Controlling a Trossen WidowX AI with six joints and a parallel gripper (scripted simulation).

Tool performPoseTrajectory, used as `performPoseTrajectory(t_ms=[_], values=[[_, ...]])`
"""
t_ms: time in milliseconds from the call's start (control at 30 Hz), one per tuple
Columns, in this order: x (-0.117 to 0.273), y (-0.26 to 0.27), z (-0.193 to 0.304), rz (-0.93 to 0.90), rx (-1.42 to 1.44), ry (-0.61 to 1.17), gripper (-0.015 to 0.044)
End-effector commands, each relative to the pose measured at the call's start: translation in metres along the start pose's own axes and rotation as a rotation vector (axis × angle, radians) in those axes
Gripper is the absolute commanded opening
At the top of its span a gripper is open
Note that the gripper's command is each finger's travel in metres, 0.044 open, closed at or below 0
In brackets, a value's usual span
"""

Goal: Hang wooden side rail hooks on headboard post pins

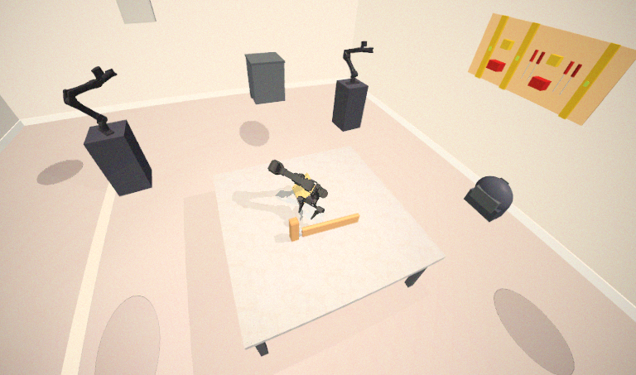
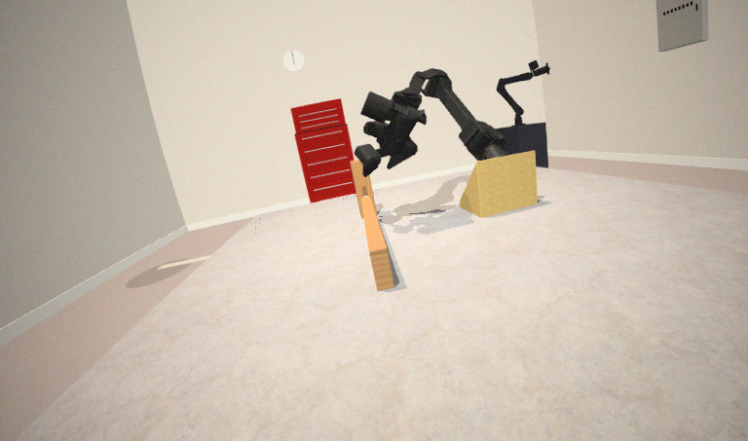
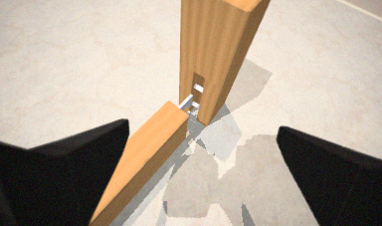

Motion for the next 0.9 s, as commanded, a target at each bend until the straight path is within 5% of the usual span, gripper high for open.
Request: performPoseTrajectory(t_ms=[0,367,667,867], values=[[-0.004,0.020,-0.003,-0.044,0.323,0.098,0.0440],[-0.010,0.062,-0.009,-0.341,1.361,0.351,0.0440],[-0.007,0.075,-0.017,-0.799,2.116,0.466,0.0440],[-0.005,0.075,-0.020,-0.967,2.293,0.471,0.0440]])
Point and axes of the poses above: the point midway between the two fingers, 35 mm back from their tips, its own x axis back along the fingers, its own y axis across the jaws, z = x × y, the point moved 3 cm from there along x, back along the fingers, and after that the axes turned 9 degrees about -x, right-handed, at the moved point
